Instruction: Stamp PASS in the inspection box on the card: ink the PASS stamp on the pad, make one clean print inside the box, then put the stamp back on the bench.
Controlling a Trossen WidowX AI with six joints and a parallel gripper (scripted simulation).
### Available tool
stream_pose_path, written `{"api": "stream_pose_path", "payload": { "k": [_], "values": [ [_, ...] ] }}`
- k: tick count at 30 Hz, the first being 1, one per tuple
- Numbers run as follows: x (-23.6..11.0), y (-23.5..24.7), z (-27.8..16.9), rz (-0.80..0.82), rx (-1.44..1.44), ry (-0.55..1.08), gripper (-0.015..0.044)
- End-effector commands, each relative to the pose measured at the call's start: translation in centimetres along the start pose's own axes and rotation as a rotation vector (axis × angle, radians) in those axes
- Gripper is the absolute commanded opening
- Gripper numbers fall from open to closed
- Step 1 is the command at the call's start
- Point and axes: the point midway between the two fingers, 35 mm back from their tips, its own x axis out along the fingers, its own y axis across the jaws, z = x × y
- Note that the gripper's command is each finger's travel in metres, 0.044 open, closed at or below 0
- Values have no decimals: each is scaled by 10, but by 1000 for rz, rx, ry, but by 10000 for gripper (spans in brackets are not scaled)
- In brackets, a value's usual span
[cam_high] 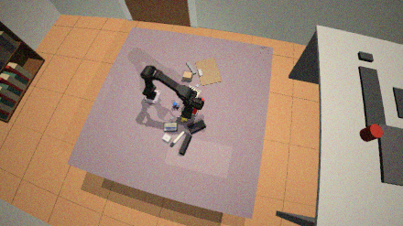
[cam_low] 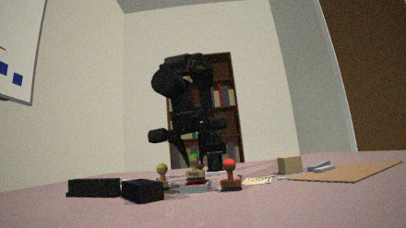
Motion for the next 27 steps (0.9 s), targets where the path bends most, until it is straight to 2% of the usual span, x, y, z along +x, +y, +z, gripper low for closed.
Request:
{"api": "stream_pose_path", "payload": {
  "k": [1,27],
  "values": [
    [4,0,-1,13,-2,3,0],
    [9,-1,-1,15,1,2,0]
  ]
}}
